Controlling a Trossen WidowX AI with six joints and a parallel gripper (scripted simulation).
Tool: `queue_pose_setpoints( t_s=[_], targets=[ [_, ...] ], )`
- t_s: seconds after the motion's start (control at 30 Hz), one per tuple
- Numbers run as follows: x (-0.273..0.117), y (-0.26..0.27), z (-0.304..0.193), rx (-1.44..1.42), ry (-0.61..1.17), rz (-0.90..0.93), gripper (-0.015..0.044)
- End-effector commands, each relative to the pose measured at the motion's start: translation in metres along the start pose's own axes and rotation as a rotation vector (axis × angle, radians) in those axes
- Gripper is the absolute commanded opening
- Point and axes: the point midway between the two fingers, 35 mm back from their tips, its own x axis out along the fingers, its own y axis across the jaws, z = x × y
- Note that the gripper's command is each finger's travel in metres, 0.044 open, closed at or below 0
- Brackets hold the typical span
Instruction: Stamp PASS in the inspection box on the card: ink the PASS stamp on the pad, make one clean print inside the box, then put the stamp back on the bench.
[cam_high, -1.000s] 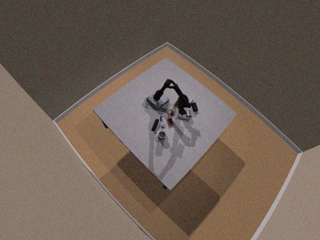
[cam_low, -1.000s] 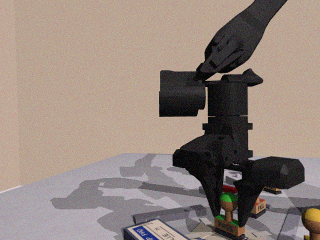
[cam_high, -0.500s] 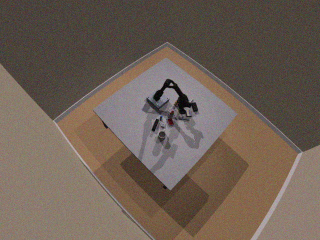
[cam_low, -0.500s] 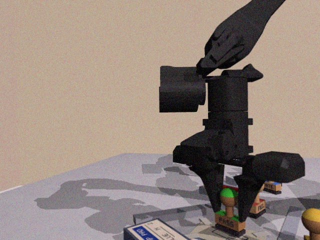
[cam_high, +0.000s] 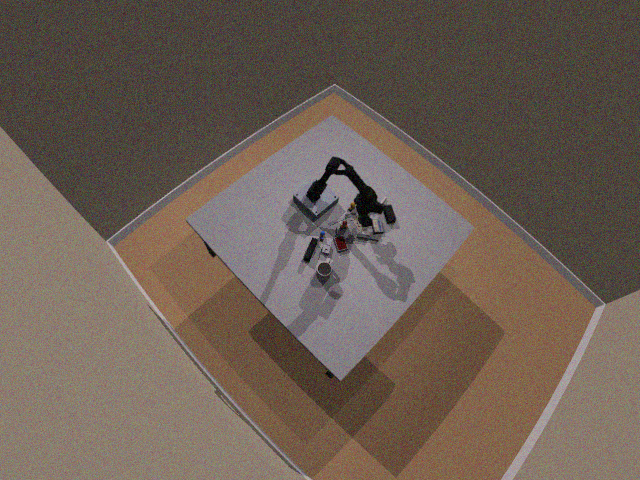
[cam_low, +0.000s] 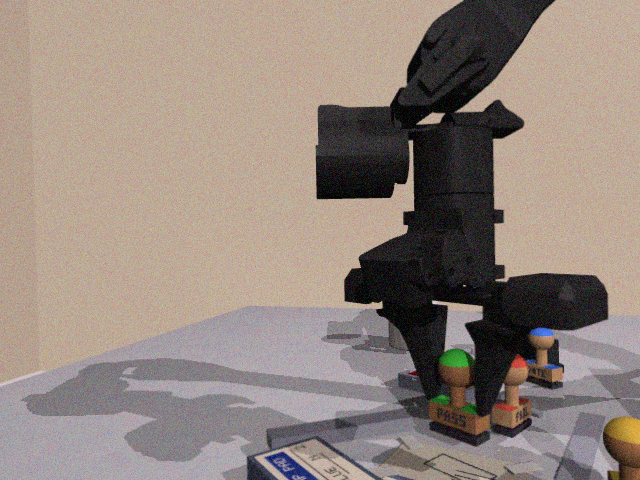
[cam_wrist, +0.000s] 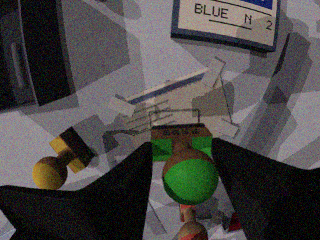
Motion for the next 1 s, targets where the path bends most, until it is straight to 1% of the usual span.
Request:
queue_pose_setpoints(
  t_s=[0.0, 0.77, 0.97],
  targets=[
    [-0.009, -0.001, 0.002, 0.003, -0.008, -0.002, 0.0],
    [-0.043, -0.001, 0.001, 0.003, -0.007, -0.002, 0.0],
    [-0.044, -0.033, -0.008, 0.001, -0.006, -0.004, 0.0]
  ],
)
